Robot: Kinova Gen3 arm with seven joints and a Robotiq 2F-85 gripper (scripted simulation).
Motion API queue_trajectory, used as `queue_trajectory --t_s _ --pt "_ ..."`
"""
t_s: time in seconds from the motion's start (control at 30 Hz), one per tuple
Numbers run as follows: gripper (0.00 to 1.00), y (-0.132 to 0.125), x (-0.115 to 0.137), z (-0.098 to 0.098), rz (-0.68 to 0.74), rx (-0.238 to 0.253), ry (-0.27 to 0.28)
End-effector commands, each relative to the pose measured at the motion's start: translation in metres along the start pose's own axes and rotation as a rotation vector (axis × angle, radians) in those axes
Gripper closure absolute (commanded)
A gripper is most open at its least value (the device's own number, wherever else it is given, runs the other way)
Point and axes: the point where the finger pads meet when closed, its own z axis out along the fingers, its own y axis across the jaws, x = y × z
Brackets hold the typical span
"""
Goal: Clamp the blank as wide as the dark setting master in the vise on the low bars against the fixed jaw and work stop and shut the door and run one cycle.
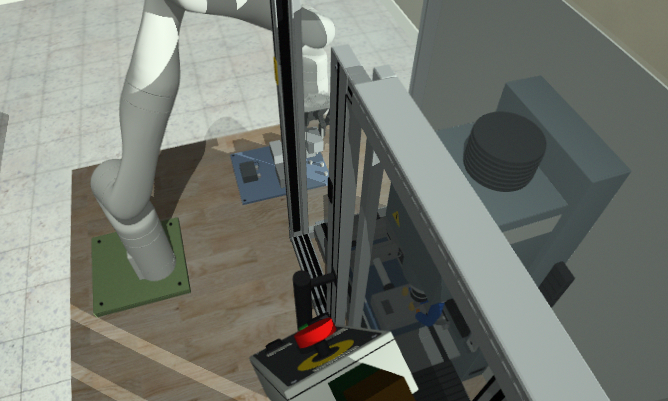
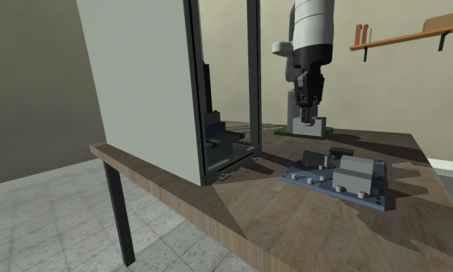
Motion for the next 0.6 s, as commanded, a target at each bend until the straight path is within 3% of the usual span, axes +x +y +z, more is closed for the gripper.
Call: queue_trajectory --t_s 0.0,0.07,0.2,0.57 --pt "0.9 -0.002 0.001 -0.004 0.002 0.007 0.003" --pt "0.9 -0.001 0.0 -0.007 0.0 0.003 0.0" --pt "0.9 -0.002 0.0 -0.031 0.002 0.007 0.003" --pt "0.9 -0.002 0.0 -0.031 0.002 0.007 0.003"
